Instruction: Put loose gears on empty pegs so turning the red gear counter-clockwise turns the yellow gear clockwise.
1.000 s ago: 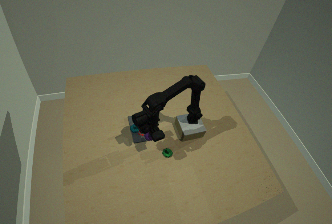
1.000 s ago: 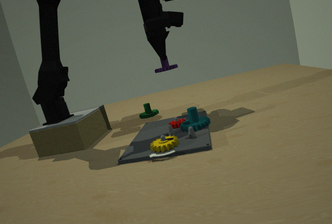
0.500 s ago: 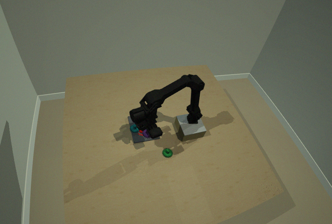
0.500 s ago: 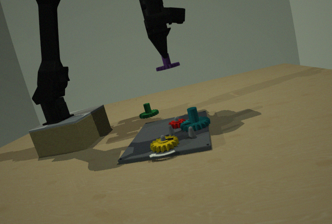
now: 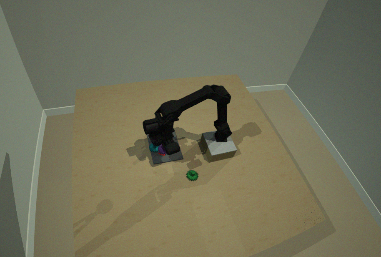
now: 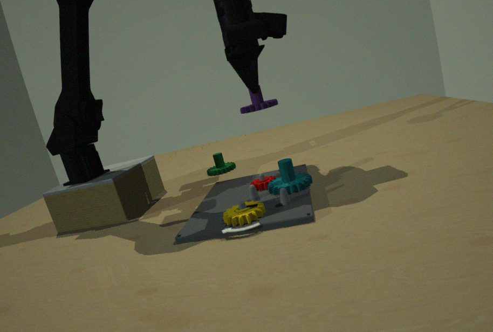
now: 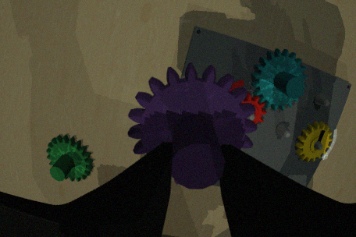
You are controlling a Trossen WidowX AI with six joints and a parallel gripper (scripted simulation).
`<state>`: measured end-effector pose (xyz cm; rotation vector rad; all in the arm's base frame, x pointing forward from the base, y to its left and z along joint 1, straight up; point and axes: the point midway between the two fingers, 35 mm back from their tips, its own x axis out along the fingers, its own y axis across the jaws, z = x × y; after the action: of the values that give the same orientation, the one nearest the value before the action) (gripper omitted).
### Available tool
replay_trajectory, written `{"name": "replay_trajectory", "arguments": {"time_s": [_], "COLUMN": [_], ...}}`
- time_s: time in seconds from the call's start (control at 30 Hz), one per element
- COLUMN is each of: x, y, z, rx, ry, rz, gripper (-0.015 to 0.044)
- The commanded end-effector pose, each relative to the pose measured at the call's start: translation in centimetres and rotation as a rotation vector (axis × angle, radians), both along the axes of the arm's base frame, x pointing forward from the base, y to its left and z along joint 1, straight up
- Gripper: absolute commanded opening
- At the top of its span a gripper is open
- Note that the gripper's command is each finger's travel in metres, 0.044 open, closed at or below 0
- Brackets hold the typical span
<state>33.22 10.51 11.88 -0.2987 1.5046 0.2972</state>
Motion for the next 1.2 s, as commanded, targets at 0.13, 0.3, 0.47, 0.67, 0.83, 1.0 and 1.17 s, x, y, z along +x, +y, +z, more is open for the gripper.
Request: {"name": "replay_trajectory", "arguments": {"time_s": [0.13, 0.3, 0.47, 0.67, 0.83, 1.0, 1.17], "x": [1.0, 1.6, 2.2, 2.9, 3.4, 3.9, 4.3], "y": [-1.9, -3.0, -4.2, -5.7, -7.0, -8.3, -9.7], "z": [-1.0, -1.5, -2.0, -2.6, -3.1, -3.6, -4.2], "rx": [-0.006, -0.009, -0.010, -0.011, -0.012, -0.012, -0.013], "ry": [0.005, 0.006, 0.006, 0.005, 0.004, 0.003, 0.003], "rz": [-0.003, 0.003, 0.005, 0.006, 0.007, 0.008, 0.009], "gripper": [0.0000, 0.0000, 0.0000, 0.0000, 0.0000, 0.0000, 0.0000]}}
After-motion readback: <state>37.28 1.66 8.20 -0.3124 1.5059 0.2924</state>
